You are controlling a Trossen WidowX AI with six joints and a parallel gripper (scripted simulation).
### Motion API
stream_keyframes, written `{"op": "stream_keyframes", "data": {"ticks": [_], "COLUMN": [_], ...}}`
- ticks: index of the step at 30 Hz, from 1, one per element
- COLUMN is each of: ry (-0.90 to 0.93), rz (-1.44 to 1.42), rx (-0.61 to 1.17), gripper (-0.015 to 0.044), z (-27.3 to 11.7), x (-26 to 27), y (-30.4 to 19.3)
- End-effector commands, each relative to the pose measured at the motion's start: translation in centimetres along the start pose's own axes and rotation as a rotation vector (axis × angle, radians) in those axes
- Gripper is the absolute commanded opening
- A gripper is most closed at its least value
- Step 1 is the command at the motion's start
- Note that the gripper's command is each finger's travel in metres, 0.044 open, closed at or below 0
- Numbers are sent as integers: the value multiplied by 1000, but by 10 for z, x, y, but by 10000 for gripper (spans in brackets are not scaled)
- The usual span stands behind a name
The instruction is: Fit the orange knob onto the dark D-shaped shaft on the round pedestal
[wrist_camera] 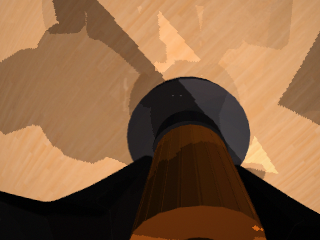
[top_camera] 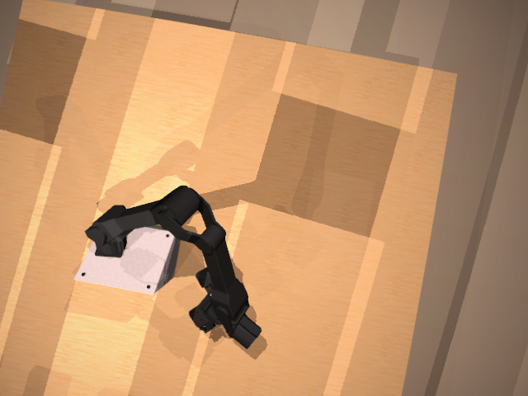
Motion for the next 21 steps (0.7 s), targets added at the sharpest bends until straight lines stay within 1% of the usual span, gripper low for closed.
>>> {"op": "stream_keyframes", "data": {"ticks": [1,3,19,20,21], "ry": [0,0,0,0,0], "rz": [0,0,0,0,0], "rx": [-1,-1,-1,-1,-1], "gripper": [0,0,420,440,440], "z": [0,0,0,0,0], "x": [0,0,0,0,0], "y": [0,0,0,0,0]}}
Point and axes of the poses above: the point midway between the two fingers, 35 mm back from their tips, its own z axis out along the fingers, its own x axis across the jaws, y = z × x, the point moved 10 cm from there along -z, back along the fingers, and after that the axes turned 9 degrees about -z, right-handed, at the moved point
